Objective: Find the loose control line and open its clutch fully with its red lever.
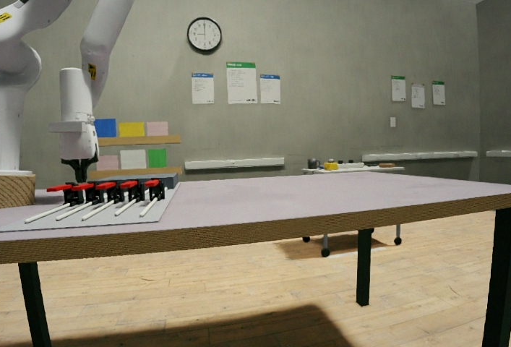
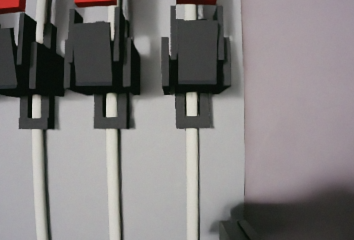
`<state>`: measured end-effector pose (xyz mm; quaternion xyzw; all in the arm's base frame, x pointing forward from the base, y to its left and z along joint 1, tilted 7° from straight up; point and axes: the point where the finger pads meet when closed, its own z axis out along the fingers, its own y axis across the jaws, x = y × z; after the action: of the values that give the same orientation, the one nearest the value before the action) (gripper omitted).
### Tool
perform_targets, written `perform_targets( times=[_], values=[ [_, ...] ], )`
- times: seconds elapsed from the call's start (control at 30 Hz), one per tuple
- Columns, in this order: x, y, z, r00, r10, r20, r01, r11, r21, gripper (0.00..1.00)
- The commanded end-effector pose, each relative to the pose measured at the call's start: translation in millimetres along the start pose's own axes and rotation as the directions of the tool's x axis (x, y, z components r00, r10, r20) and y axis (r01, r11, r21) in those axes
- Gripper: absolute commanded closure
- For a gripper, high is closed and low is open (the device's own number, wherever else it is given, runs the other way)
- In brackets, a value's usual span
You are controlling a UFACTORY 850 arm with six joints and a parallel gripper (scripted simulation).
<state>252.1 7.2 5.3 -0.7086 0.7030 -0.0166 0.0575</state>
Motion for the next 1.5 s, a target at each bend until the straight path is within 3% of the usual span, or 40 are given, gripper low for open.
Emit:
perform_targets(
  times=[0.0, 0.4, 0.53, 0.7, 1.47],
  values=[
    [0, -1, -25, 1.0, 0.0, 0.002, 0.0, 1.0, -0.001, 1.0],
    [-1, -1, -38, 1.0, 0.0, 0.002, 0.0, 1.0, -0.001, 1.0],
    [-43, -6, -59, 1.0, 0.0, 0.002, 0.0, 1.0, -0.002, 1.0],
    [-71, -5, -72, 1.0, 0.0, 0.0, 0.0, 1.0, 0.0, 1.0],
    [-72, -5, -73, 1.0, 0.0, 0.0, 0.0, 1.0, 0.0, 1.0]
  ],
)
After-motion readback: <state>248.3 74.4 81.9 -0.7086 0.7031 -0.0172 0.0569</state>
